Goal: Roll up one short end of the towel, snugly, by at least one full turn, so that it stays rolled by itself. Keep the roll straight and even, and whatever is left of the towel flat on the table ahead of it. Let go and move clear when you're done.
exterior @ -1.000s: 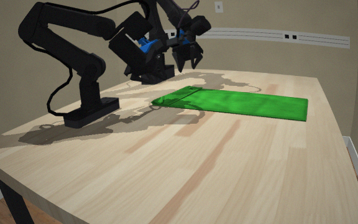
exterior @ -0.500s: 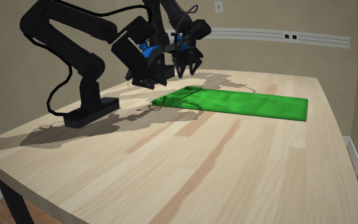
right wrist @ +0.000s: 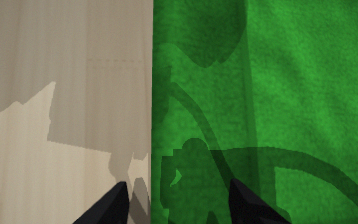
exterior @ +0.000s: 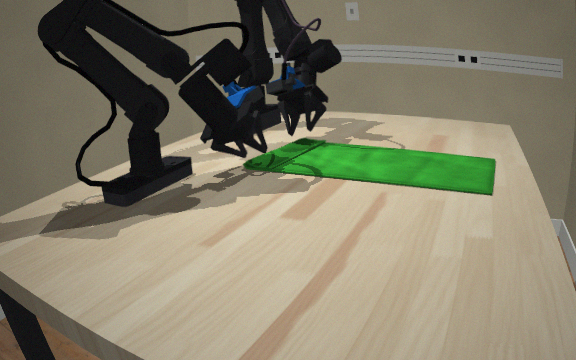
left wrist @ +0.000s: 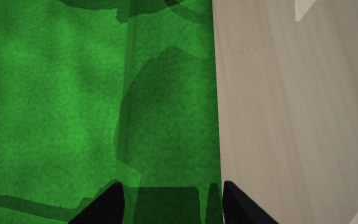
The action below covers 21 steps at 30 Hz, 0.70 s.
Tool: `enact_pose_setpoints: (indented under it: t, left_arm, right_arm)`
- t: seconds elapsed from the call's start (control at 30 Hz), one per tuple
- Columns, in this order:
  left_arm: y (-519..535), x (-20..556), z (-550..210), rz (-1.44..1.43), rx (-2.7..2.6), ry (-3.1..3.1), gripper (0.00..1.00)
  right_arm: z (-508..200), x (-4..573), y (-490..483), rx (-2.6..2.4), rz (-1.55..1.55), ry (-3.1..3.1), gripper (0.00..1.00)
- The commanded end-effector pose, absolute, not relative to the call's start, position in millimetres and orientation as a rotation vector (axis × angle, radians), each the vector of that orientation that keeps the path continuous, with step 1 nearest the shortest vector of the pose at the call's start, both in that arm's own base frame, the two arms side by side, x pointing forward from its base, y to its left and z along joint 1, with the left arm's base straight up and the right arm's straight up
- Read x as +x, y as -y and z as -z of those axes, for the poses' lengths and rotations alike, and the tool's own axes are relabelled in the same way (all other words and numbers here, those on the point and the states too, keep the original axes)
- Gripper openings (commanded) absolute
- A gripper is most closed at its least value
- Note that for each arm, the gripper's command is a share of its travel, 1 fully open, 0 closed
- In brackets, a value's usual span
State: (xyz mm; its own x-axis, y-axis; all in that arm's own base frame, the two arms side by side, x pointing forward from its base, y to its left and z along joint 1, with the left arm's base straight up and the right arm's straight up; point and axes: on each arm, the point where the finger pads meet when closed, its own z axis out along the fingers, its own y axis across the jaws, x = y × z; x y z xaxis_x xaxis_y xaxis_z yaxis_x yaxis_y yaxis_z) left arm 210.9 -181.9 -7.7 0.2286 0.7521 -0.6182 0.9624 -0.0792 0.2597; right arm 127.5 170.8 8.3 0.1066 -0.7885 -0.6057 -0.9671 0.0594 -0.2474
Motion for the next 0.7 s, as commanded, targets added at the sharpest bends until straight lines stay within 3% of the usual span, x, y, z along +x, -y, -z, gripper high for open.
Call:
enact_pose_setpoints:
  t: [0.0,0.67]
  left_arm:
    - [183,206,18,0.441,1.889,-1.565,0.49]
    - [184,195,32,0.441,1.889,-1.565,0.49]
  right_arm:
    - [-6,132,-177,-1.747,-0.37,-1.7,0.49]
    - [-7,140,-185,-1.747,-0.37,-1.7,0.49]
